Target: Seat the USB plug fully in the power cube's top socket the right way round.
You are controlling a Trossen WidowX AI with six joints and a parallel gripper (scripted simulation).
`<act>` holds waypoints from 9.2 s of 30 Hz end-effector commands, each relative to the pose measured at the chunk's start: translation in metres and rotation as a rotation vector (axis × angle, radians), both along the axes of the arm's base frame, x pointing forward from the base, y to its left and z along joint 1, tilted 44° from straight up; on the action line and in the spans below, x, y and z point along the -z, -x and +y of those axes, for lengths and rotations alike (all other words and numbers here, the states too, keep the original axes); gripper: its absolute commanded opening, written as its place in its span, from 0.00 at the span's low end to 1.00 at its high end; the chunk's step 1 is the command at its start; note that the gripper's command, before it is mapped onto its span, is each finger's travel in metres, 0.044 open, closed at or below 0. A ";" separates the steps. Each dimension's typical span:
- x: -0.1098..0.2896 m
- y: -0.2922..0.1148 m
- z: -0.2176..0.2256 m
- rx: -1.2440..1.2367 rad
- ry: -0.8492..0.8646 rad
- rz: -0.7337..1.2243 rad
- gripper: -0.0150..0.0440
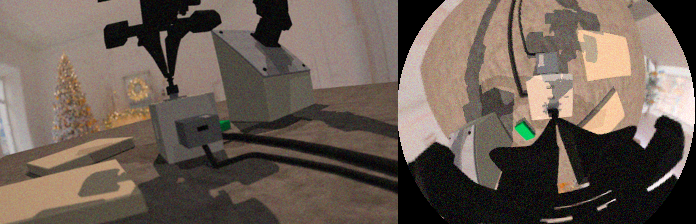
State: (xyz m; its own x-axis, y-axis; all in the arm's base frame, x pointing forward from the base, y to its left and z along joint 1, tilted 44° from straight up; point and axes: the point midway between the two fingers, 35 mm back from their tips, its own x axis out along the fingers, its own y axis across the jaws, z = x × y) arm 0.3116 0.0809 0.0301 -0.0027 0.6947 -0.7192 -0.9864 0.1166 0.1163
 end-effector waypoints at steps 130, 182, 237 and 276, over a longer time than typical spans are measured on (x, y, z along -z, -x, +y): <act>-0.018 0.000 -0.018 1.647 0.006 1.594 0.25; -0.018 0.000 -0.017 2.251 0.008 2.187 0.25; -0.016 0.000 -0.010 2.203 -0.005 2.236 0.25; -0.014 -0.001 -0.005 2.168 -0.014 2.269 0.25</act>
